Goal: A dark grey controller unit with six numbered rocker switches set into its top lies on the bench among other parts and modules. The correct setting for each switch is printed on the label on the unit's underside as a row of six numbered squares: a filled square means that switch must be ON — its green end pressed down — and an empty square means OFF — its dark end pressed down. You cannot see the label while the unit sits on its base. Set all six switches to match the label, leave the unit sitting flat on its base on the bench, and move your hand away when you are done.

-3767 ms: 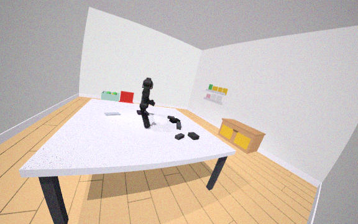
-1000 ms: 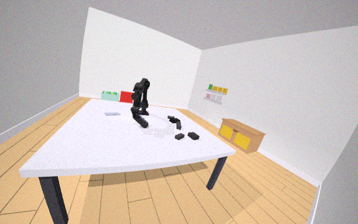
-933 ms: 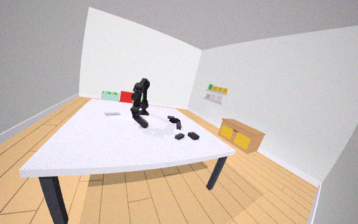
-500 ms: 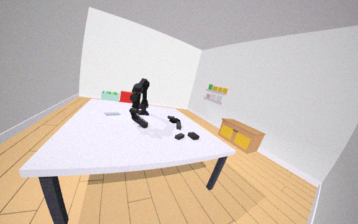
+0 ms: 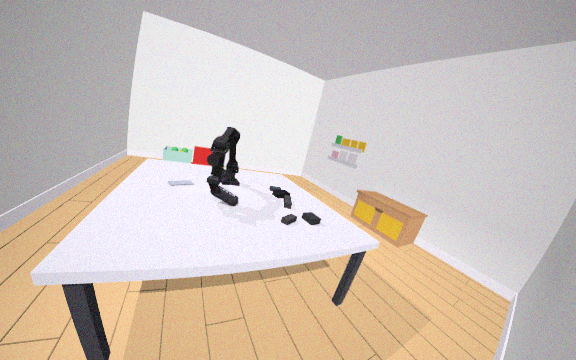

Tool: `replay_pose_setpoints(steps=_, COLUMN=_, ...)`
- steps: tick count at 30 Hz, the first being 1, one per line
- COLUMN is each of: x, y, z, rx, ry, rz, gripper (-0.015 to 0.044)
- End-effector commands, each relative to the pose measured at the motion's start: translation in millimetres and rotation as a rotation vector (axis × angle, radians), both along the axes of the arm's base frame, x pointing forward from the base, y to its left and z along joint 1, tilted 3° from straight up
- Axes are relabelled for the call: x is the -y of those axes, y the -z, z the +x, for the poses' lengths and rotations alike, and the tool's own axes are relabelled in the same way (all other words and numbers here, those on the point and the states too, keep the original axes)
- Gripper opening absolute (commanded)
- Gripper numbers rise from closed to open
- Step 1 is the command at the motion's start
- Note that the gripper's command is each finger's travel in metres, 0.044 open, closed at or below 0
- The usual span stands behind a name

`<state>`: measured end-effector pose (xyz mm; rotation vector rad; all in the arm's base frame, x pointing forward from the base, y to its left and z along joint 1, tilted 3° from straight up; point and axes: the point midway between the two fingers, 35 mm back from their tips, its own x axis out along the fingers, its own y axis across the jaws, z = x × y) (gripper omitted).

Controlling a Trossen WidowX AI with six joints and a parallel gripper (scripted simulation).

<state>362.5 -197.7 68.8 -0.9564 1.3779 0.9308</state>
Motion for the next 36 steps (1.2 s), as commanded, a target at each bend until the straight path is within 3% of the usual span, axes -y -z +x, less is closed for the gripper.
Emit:
replay_pose_setpoints(steps=1, x=-4.7, y=5.6, z=-0.8, rx=-0.008, ry=-0.017, rz=0.015, gripper=0.0338)
replay_pose_setpoints(steps=36, x=5.7, y=31.3, z=-4.9, rx=-0.009, ry=-0.017, rz=0.014, gripper=0.0338)
